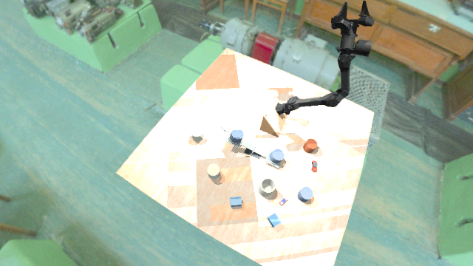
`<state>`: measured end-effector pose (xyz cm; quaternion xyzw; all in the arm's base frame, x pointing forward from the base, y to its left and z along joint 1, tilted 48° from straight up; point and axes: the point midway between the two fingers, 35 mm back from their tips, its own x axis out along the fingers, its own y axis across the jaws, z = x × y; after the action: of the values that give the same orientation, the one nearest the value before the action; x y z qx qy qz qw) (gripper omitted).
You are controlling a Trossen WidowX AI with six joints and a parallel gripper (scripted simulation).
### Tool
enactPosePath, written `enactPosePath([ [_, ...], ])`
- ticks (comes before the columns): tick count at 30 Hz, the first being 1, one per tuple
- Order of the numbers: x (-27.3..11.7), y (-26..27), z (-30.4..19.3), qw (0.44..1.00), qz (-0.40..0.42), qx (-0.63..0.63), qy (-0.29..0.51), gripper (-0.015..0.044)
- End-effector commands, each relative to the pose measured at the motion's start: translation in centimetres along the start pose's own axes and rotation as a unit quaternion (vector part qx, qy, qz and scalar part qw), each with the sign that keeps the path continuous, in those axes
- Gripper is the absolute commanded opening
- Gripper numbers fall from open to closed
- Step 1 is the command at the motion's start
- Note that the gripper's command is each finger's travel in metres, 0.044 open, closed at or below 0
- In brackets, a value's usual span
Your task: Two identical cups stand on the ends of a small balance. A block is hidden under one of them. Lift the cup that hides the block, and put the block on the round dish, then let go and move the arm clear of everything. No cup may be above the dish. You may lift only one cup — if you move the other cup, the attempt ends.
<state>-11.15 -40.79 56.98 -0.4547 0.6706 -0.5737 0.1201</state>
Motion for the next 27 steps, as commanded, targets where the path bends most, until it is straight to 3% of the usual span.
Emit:
enactPosePath([
  [1, -0.1, 1.9, 3.1, 0.998, 0.019, -0.001, -0.053, 0.044],
  [13, -2.6, 7.6, 12.0, 0.972, 0.091, 0.006, -0.216, 0.044],
  [27, -8.8, 14.1, 20.2, 0.904, 0.197, 0.025, -0.379, 0.044],
])
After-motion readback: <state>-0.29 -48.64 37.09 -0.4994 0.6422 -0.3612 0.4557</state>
